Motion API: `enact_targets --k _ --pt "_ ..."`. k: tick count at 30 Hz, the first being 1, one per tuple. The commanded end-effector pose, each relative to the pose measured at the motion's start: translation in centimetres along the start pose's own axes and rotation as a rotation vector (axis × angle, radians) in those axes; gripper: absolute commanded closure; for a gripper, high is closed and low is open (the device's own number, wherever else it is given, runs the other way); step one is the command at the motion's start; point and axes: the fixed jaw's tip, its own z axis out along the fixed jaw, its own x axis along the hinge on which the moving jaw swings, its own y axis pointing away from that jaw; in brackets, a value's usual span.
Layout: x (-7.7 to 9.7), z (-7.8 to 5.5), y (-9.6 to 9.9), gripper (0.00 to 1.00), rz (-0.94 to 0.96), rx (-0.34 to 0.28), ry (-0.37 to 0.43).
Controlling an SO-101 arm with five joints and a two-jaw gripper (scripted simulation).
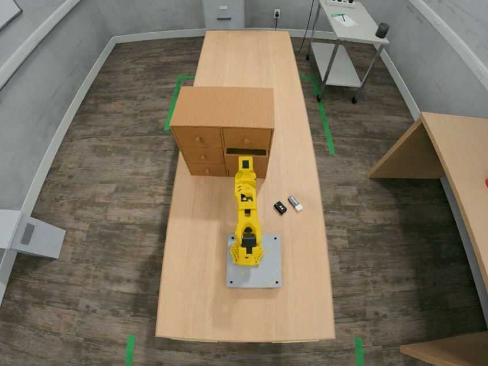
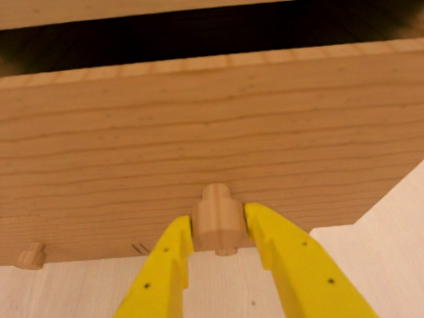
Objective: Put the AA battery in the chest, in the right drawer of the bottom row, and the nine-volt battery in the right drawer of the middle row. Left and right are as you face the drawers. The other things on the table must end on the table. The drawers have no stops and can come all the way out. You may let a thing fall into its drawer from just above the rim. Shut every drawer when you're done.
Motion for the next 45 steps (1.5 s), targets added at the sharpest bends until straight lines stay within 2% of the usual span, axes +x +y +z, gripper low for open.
enact_targets --k 1,21,36,45 --pt "0.1 -0.4 0.2 1.0 -0.005 -0.008 -0.001" --pt "0.2 -0.6 0.2 1.0 -0.005 -0.008 -0.001" --pt "0.5 -1.5 0.3 1.0 -0.006 -0.012 -0.001" --pt "0.6 -1.6 0.3 1.0 -0.006 -0.012 -0.001"
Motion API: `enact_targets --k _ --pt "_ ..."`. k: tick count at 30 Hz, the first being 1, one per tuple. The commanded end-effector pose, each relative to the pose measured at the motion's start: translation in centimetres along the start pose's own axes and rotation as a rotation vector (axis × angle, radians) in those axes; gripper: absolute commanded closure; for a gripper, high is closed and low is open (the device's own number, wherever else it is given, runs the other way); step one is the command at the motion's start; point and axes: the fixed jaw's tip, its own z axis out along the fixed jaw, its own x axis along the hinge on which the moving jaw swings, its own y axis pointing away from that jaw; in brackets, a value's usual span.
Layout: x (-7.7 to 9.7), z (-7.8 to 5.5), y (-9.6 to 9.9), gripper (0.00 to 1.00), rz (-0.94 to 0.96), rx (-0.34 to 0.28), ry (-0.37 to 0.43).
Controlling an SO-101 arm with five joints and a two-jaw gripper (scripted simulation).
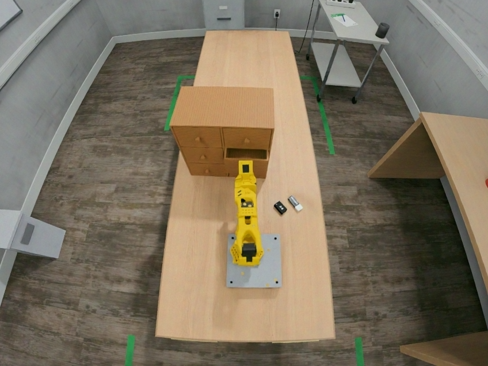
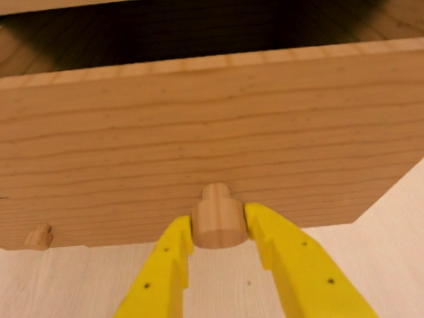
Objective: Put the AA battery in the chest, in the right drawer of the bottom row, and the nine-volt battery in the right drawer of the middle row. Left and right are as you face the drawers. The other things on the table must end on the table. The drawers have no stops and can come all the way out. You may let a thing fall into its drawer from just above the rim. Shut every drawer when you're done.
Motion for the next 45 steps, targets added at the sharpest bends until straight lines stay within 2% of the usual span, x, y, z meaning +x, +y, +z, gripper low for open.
enact_targets --k 1,10,29,45 --pt "0.1 -0.2 0.3 1.0 -0.006 -0.012 -0.004" --pt "0.1 -0.2 0.3 1.0 -0.006 -0.012 -0.004" --pt "0.4 -1.2 0.4 1.0 -0.008 -0.016 -0.004" --pt "0.5 -1.3 0.4 1.0 -0.008 -0.016 -0.004"
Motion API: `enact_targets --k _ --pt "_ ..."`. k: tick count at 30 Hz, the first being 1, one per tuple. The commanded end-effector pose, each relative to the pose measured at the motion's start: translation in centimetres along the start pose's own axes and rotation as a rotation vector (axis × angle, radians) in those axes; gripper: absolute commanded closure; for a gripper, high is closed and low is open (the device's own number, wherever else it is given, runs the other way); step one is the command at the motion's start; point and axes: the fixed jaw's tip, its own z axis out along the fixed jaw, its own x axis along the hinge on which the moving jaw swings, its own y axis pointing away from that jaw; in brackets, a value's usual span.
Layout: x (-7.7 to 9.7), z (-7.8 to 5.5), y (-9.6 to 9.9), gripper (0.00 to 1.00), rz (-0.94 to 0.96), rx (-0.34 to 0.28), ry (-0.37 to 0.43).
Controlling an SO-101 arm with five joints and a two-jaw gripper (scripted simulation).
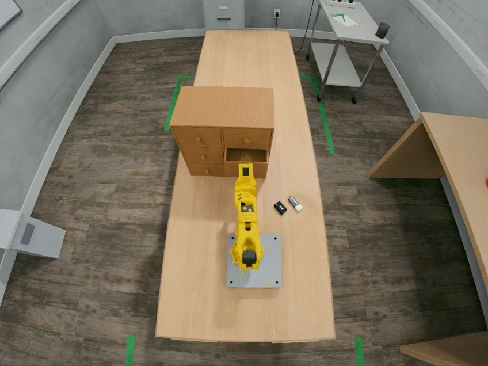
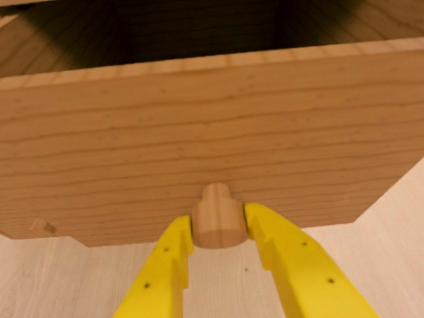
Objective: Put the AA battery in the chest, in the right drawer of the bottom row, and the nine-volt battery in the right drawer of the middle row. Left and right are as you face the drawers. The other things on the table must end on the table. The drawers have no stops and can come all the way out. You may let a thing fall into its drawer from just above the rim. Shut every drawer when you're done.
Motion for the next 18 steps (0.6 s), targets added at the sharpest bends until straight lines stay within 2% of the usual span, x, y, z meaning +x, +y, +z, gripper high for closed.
enact_targets --k 1,18 --pt "0.08 -0.29 0.34 1.0 -0.007 -0.015 -0.005" --pt "0.44 -1.05 0.41 1.0 -0.008 -0.019 -0.001"
